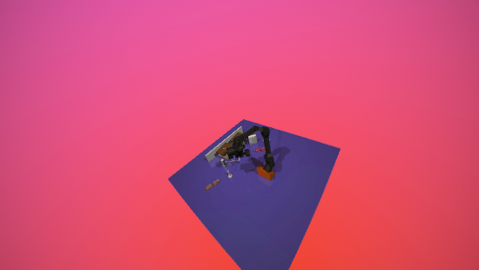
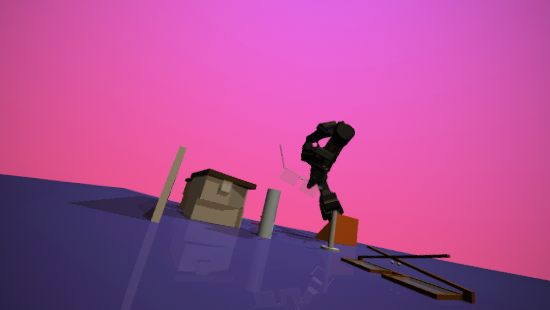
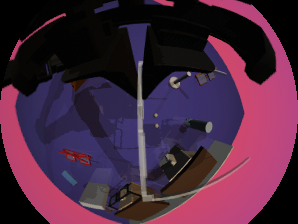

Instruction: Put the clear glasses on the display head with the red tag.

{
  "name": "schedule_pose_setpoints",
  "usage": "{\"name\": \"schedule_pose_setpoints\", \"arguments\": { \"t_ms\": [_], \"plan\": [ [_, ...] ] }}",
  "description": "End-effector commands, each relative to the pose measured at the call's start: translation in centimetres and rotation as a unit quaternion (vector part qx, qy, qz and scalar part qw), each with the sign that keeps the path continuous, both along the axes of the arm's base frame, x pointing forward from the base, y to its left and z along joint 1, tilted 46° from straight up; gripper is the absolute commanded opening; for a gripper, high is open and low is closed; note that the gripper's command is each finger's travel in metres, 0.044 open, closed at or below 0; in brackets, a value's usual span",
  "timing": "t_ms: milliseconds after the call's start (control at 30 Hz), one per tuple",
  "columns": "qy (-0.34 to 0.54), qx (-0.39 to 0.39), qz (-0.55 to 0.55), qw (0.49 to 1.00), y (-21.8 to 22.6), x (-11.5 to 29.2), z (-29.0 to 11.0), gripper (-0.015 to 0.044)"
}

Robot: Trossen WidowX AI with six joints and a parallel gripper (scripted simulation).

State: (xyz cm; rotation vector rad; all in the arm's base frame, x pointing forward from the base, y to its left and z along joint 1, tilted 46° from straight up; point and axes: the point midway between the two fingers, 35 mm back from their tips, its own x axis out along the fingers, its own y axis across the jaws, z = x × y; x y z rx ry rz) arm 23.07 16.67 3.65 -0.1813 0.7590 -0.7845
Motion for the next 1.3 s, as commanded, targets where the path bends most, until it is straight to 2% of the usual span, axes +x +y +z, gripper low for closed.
{"name": "schedule_pose_setpoints", "arguments": {
  "t_ms": [0,467,933,1133,1267],
  "plan": [
    [-0.049,0.025,-0.012,0.998,1.0,-0.1,-0.4,0.0],
    [-0.221,0.134,-0.06,0.964,4.1,-1.6,-2.4,0.0],
    [-0.365,0.268,-0.102,0.886,6.9,-3.6,-4.4,0.0],
    [-0.403,0.314,-0.114,0.852,7.7,-4.3,-5.0,0.0],
    [-0.392,0.299,-0.112,0.863,7.2,-4.3,-5.0,0.0]
  ]
}}
